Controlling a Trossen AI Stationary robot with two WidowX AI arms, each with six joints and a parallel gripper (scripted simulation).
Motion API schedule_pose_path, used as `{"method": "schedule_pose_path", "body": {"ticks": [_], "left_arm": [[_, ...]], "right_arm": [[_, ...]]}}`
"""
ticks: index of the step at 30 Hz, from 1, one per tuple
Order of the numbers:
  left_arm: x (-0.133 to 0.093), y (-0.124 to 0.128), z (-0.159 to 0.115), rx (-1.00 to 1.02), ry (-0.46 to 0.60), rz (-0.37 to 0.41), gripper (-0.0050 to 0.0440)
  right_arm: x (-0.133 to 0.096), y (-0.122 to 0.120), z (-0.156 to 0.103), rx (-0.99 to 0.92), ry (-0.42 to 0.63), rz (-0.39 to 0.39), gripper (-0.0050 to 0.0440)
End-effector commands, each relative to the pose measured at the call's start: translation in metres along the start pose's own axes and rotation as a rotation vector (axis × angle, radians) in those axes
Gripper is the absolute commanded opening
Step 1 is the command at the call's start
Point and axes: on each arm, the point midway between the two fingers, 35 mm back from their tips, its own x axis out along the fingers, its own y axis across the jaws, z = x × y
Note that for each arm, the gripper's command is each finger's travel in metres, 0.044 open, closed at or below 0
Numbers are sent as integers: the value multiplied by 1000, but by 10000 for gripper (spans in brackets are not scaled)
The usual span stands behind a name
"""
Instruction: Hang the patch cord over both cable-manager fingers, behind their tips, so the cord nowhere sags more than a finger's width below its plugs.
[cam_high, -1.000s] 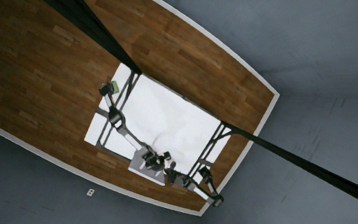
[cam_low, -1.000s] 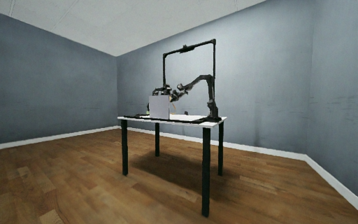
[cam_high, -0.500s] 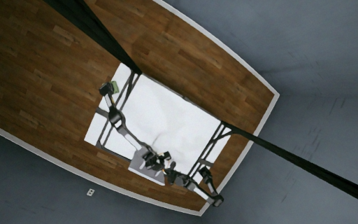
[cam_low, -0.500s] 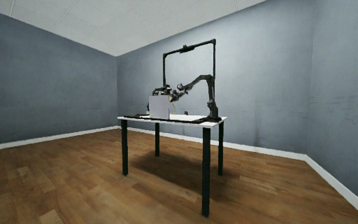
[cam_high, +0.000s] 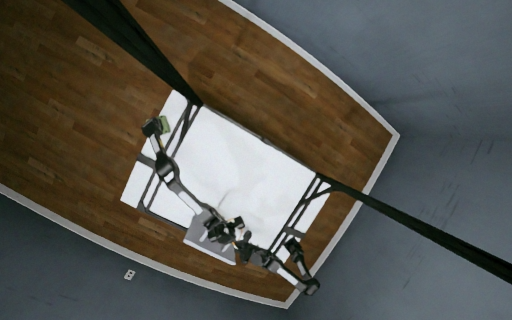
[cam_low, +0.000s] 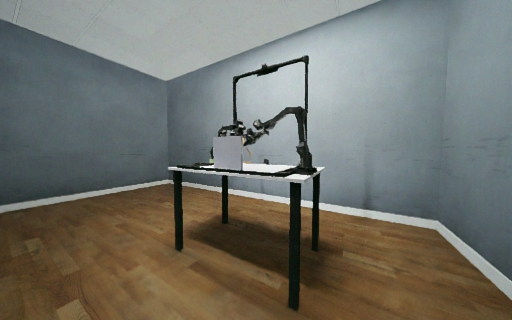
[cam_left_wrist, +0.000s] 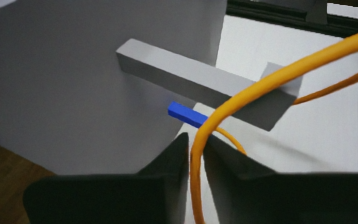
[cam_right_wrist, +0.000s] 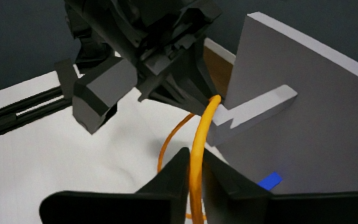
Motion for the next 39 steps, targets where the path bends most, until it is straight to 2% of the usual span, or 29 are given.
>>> {"method": "schedule_pose_path", "body": {"ticks": [1, 28, 39], "left_arm": [[-6, 0, 11, -13, -28, -10, 40], [-6, 0, 11, -13, -28, -10, 40], [-6, 0, 11, -13, -28, -10, 40]], "right_arm": [[-19, 2, 27, 12, -58, 7, 25], [-26, -3, 33, 27, -67, -7, 25], [-27, -16, 24, 54, -36, -53, 25]]}}
